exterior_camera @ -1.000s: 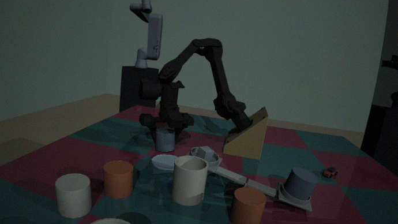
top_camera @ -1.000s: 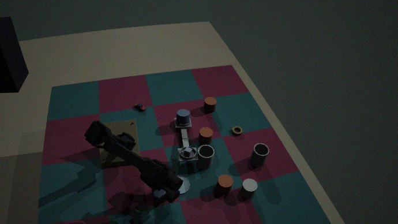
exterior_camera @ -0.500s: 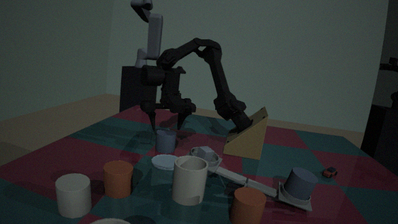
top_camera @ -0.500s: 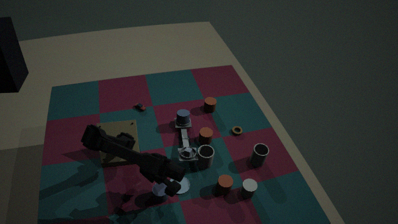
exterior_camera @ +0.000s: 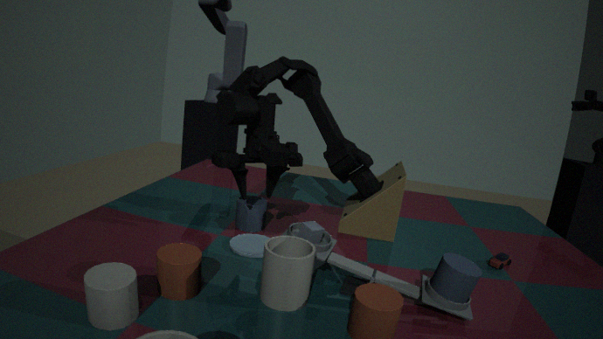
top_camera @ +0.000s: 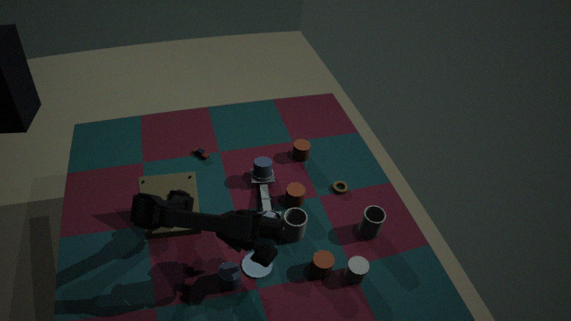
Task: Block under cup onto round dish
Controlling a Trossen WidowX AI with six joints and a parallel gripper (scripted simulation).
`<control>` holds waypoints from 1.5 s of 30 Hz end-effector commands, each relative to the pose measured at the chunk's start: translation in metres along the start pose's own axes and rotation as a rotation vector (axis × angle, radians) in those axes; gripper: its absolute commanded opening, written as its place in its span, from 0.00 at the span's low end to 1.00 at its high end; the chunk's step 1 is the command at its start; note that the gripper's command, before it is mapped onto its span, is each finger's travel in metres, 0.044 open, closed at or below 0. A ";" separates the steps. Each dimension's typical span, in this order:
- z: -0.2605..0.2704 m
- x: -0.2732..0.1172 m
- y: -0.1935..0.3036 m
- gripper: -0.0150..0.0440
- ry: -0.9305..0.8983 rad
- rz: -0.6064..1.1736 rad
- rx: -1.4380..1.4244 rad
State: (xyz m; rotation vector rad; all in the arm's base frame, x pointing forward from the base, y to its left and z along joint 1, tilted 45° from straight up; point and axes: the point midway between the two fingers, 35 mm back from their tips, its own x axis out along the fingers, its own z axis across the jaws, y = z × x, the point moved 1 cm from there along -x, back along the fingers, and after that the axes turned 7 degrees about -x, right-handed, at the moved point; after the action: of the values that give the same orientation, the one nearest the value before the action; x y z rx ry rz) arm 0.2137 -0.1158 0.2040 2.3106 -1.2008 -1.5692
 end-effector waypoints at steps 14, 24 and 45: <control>0.010 -0.026 -0.180 0.69 -0.012 0.072 -0.147; 0.010 -0.010 -0.179 0.69 -0.012 0.072 -0.147; 0.010 0.024 -0.176 0.69 -0.011 0.073 -0.146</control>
State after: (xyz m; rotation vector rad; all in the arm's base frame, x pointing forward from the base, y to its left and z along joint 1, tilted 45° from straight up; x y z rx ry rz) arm 0.3062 -0.0040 0.1014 2.1561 -1.1212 -1.5903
